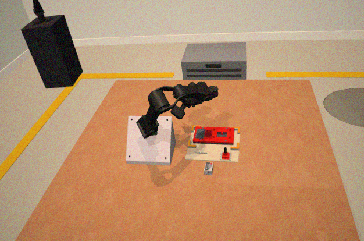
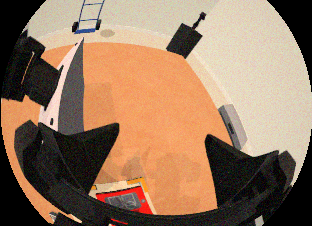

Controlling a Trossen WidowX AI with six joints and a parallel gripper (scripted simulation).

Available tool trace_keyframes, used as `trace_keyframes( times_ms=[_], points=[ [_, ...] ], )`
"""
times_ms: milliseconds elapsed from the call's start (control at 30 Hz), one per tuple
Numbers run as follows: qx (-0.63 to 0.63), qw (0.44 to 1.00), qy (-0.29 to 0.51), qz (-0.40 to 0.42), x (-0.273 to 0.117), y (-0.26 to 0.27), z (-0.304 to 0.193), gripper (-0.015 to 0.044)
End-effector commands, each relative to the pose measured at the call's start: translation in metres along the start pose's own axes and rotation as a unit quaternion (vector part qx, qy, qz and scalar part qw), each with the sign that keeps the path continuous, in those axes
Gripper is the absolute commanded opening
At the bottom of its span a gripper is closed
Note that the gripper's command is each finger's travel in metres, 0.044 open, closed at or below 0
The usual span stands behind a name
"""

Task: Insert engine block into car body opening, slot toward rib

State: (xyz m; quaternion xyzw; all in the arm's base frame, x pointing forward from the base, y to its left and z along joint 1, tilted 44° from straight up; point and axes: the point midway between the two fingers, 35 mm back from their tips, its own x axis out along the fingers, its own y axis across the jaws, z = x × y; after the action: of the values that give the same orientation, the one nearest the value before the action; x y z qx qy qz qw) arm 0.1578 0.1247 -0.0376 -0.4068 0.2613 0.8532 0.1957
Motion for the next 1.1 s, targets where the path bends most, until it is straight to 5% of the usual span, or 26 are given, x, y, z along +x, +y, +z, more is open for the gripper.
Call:
trace_keyframes(
  times_ms=[0,533,1067],
  points=[
    [0.034,0.998,0.043,-0.007,-0.014,0.004,-0.016,0.044],
    [0.202,0.957,0.207,-0.031,-0.07,0.036,-0.08,0.044],
    [0.382,0.851,0.354,-0.068,-0.137,0.092,-0.128,0.044]
  ],
)
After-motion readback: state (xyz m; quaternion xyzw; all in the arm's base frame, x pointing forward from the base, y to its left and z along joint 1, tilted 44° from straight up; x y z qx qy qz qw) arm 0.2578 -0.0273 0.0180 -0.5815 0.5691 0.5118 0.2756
